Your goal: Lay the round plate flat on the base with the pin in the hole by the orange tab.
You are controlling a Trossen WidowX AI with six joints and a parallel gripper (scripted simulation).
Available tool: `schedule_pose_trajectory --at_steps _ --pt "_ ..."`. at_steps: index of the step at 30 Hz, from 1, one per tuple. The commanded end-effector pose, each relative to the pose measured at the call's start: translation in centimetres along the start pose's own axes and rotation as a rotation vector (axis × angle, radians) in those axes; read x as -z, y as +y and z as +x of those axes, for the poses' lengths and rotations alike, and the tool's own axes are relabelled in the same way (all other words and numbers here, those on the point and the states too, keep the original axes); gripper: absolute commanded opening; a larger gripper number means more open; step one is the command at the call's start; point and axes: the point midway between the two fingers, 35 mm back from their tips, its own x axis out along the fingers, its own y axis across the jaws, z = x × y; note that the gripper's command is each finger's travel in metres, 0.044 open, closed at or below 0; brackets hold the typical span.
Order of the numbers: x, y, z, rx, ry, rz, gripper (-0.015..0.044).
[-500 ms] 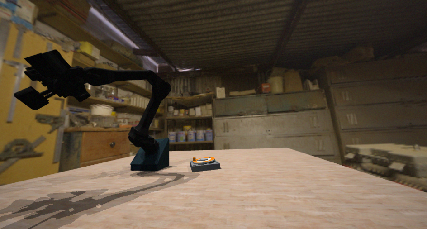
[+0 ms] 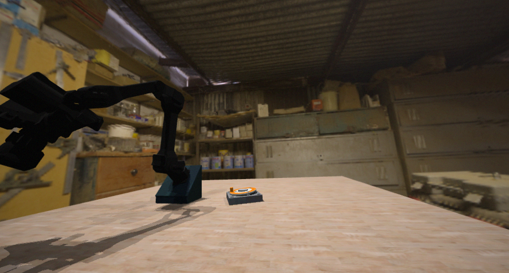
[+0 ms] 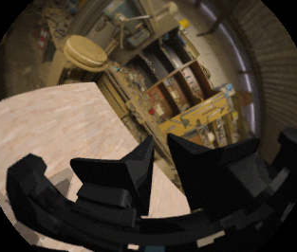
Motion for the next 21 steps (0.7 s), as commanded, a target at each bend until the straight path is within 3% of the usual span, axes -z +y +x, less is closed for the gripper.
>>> schedule_pose_trajectory --at_steps 1,11,17,21 --pt "0.0 5.7 -1.7 -0.225 -0.002 -0.070 0.0000" --pt "2.4 13.5 -7.8 -0.624 -0.002 -0.197 0.0000" --pt "4.9 18.2 -15.6 -0.946 0.002 -0.306 0.0000" --pt "6.2 19.4 -19.2 -1.057 0.007 -0.324 0.0000"
